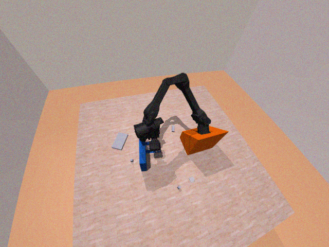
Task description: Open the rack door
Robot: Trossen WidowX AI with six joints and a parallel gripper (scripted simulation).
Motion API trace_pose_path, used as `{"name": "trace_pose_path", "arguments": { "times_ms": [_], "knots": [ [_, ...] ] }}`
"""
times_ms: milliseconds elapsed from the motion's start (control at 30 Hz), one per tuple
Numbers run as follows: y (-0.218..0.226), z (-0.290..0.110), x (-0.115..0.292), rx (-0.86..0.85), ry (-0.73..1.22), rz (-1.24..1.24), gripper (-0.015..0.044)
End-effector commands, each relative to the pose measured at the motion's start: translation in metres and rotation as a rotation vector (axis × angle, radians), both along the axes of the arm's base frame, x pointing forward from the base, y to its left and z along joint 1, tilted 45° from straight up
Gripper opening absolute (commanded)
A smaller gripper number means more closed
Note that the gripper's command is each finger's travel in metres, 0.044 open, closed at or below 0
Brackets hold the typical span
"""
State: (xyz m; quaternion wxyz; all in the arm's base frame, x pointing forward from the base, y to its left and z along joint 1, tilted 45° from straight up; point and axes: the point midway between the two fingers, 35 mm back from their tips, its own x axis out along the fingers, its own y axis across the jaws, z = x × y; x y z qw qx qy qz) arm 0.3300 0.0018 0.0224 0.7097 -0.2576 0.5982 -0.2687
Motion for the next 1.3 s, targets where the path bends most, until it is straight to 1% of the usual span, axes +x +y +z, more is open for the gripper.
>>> {"name": "trace_pose_path", "arguments": {
  "times_ms": [0, 67, 367, 533, 1267],
  "knots": [
    [-0.002, -0.0014, -0.0008, -0.004, 0.004, 0.001, 0.0127],
    [-0.002, -0.0014, -0.0008, -0.004, 0.004, 0.001, 0.0075],
    [-0.002, -0.0014, -0.0008, -0.004, 0.004, 0.001, 0.0015],
    [-0.002, -0.0014, -0.0008, 0.0, -0.018, -0.022, 0.0013],
    [-0.0021, -0.0015, -0.0008, 0.15, -0.761, -0.785, 0.0013]
  ]
}}
